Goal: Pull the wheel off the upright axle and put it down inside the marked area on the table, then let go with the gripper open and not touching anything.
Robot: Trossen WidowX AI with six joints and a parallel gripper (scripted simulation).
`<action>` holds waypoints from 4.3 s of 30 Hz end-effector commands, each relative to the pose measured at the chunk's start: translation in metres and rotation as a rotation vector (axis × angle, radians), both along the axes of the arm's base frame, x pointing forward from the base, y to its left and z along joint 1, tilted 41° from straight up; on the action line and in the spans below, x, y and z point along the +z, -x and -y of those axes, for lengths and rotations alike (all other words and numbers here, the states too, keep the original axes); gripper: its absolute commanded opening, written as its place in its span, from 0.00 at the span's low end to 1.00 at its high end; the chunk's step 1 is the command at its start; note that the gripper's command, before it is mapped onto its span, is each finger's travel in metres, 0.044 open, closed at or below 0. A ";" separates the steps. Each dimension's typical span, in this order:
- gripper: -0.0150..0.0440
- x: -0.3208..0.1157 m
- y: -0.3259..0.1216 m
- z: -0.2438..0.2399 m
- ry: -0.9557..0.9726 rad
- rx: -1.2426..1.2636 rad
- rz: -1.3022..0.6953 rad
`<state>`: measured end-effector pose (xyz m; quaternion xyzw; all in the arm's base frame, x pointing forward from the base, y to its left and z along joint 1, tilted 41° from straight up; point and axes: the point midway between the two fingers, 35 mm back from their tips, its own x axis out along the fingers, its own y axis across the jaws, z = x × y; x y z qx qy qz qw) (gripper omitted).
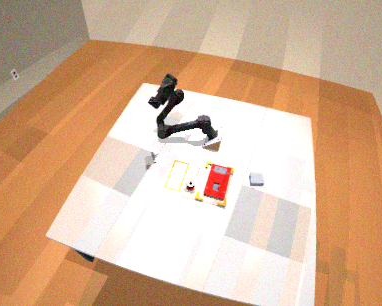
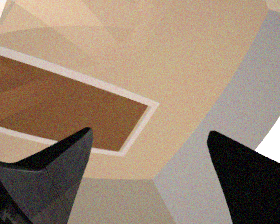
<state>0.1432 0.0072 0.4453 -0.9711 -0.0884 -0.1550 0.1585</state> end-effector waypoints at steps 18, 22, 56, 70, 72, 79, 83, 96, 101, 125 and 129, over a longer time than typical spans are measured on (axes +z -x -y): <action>0.76 0.042 0.003 -0.083 0.665 -0.324 0.202; 0.76 0.040 -0.006 -0.104 0.821 -0.390 0.223; 0.76 -0.041 -0.151 -0.204 2.125 -0.496 0.111; 0.76 -0.123 -0.222 -0.169 2.598 -0.292 -0.150; 0.76 -0.133 -0.230 -0.164 2.670 -0.239 -0.178; 0.76 -0.196 -0.261 -0.126 3.021 0.163 -0.334; 0.76 -0.230 -0.269 -0.098 3.160 0.472 -0.412; 0.76 -0.316 -0.250 0.006 3.107 1.790 -0.489; 0.76 -0.335 -0.228 0.042 2.846 2.294 -0.411; 0.76 -0.343 -0.219 0.045 2.802 2.355 -0.395; 0.76 -0.356 -0.219 0.056 2.803 2.354 -0.395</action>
